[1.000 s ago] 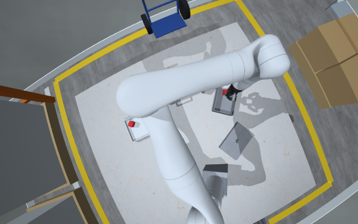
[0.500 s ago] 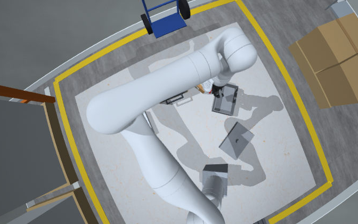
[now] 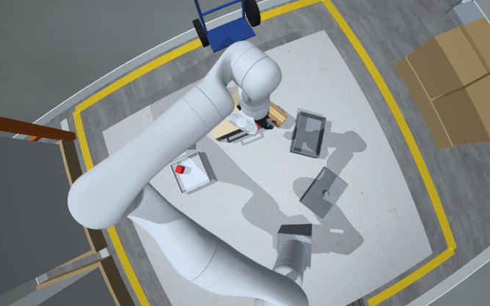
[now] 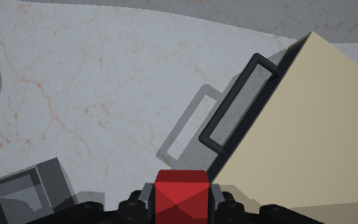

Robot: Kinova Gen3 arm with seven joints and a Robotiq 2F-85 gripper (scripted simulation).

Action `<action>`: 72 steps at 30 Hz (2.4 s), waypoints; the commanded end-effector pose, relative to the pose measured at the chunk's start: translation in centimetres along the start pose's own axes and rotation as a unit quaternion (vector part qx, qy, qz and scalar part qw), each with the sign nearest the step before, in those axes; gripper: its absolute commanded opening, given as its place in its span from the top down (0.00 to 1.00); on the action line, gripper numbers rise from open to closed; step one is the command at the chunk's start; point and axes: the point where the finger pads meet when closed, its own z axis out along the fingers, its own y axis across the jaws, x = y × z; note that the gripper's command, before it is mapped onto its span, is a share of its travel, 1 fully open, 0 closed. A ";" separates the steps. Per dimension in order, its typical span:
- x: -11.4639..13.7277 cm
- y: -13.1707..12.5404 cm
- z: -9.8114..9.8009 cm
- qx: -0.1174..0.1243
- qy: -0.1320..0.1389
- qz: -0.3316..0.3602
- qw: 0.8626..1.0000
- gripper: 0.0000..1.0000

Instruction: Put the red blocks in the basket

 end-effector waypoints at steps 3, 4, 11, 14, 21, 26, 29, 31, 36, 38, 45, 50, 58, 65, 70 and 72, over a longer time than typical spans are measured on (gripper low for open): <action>2.9 3.0 -0.3 -0.003 -0.008 -0.122 0.992 0.90; 3.7 3.7 -0.3 -0.003 -0.008 -0.152 0.988 0.90; 9.6 8.0 -0.6 -0.004 -0.011 -0.354 0.935 0.90; 12.1 9.5 -0.7 -0.005 -0.011 -0.431 0.902 0.90; 16.1 11.4 -1.0 -0.009 -0.013 -0.545 0.838 0.90; 19.7 12.8 -1.2 -0.013 -0.014 -0.635 0.772 0.90; 21.6 13.5 -1.4 -0.016 -0.015 -0.678 0.735 0.90; 22.7 13.8 -1.4 -0.017 -0.015 -0.701 0.712 0.90; 24.1 14.2 -1.6 -0.019 -0.016 -0.731 0.682 0.90; 24.8 14.3 -1.6 -0.021 -0.016 -0.746 0.665 0.90; 26.6 14.7 -1.8 -0.024 -0.017 -0.779 0.626 0.90; 27.0 14.8 -1.8 -0.025 -0.017 -0.787 0.616 0.90; 27.1 14.8 -1.8 -0.025 -0.017 -0.789 0.614 0.90; 27.1 14.8 -1.8 -0.025 -0.017 -0.789 0.614 0.90; 27.1 14.8 -1.7 -0.025 -0.017 -0.789 0.614 0.90; 27.1 14.8 -1.7 -0.025 -0.017 -0.789 0.614 0.90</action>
